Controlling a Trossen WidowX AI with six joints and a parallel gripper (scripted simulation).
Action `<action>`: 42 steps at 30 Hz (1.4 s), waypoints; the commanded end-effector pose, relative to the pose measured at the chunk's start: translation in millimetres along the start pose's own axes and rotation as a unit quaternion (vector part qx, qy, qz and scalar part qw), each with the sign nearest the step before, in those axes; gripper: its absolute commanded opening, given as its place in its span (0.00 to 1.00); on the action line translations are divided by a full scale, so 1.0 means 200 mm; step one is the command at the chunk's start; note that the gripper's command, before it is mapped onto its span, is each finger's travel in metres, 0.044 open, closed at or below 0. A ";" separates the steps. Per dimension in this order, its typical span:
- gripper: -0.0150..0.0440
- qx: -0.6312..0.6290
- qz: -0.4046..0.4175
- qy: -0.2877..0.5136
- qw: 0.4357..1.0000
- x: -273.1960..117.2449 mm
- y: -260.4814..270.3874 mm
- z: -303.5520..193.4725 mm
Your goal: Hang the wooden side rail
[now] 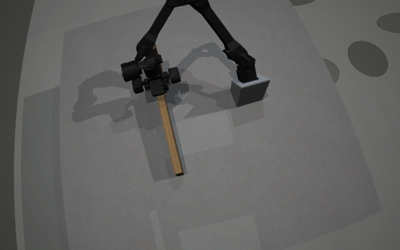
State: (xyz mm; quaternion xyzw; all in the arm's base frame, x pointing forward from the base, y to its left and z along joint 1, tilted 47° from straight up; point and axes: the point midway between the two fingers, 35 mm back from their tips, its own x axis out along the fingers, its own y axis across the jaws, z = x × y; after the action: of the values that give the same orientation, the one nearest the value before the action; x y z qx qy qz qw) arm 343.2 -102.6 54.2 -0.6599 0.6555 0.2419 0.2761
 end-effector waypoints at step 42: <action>0.25 -0.003 -0.004 0.001 1.000 -0.01 -0.01 -0.03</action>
State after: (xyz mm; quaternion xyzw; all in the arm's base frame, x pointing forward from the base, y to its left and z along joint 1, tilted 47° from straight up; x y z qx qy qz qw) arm 342.8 -105.9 57.9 -0.6598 0.6557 0.2418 0.2761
